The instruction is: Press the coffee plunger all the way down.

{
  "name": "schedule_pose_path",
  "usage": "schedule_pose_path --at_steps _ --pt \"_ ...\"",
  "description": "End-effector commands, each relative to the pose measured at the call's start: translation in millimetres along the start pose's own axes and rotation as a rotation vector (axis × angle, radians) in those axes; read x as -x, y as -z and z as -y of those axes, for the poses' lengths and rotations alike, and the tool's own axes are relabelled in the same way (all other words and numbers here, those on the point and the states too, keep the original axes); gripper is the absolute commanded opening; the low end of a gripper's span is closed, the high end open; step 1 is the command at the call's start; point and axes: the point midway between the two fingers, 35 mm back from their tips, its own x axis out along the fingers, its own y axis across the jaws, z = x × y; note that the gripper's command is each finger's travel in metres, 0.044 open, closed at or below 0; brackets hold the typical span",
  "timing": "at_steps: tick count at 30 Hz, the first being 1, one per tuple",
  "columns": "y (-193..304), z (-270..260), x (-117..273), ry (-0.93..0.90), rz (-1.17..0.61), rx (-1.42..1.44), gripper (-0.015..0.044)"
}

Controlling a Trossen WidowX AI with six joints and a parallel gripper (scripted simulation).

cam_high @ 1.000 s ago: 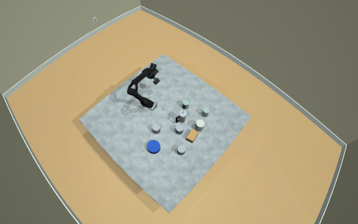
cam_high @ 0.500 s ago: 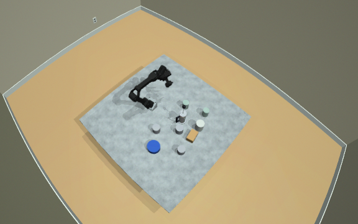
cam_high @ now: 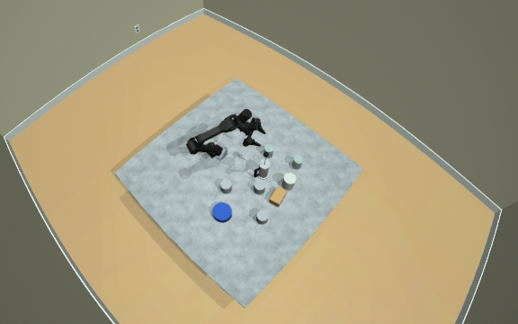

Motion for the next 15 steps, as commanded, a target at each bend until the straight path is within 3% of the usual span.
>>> schedule_pose_path --at_steps 1,15 --pt "-11.1 36.3 -8.8 0.118 0.013 -0.038 0.044" --pt "40.2 37.2 -39.6 0.118 0.014 -0.036 0.044"
